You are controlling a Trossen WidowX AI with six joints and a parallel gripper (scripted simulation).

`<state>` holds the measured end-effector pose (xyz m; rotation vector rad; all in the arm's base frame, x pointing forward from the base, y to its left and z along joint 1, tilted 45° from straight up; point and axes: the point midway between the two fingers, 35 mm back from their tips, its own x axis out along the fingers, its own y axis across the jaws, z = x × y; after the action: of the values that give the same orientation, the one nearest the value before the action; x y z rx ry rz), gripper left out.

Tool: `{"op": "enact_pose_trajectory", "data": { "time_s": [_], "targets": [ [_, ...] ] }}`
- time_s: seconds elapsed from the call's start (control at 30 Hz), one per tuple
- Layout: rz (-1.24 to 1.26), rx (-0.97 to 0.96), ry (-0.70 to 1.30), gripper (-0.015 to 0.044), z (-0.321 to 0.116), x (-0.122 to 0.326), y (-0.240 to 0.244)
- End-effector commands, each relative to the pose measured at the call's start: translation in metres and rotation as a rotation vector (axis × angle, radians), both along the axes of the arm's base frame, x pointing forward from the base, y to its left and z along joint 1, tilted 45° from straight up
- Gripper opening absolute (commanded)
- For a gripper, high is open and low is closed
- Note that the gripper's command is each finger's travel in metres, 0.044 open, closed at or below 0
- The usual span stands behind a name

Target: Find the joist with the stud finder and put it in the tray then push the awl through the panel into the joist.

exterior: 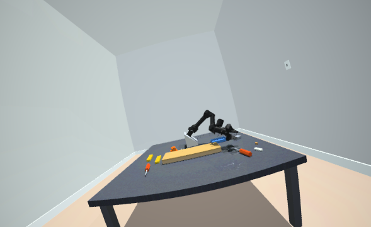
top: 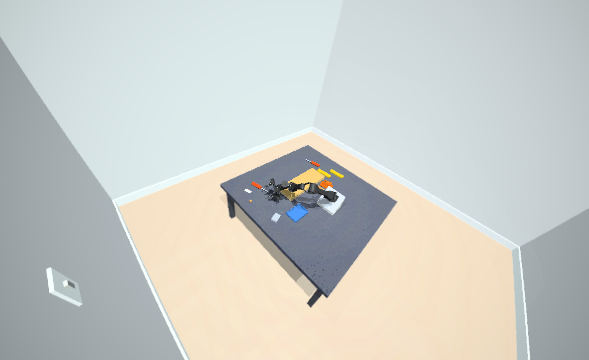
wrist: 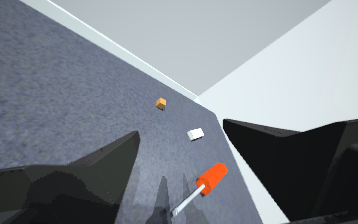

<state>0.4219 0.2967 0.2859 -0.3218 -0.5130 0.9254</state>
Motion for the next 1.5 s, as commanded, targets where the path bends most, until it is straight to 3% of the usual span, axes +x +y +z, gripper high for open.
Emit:
{"op": "enact_pose_trajectory", "data": {
  "time_s": [0.0, 0.17, 0.47, 0.83, 1.13, 1.47],
  "targets": [
    [-0.002, -0.001, 0.002, 0.0426, -0.001, 0.001, -0.001],
    [-0.072, -0.051, 0.070, 0.0440, -0.024, 0.027, -0.026],
    [-0.231, -0.238, 0.261, 0.0440, -0.107, 0.075, -0.100],
    [-0.380, -0.444, 0.591, 0.0440, -0.227, 0.085, -0.221],
    [-0.452, -0.518, 0.958, 0.0440, -0.325, 0.034, -0.333],
    [-0.404, -0.428, 1.412, 0.0440, -0.406, -0.087, -0.415]
  ]
}}
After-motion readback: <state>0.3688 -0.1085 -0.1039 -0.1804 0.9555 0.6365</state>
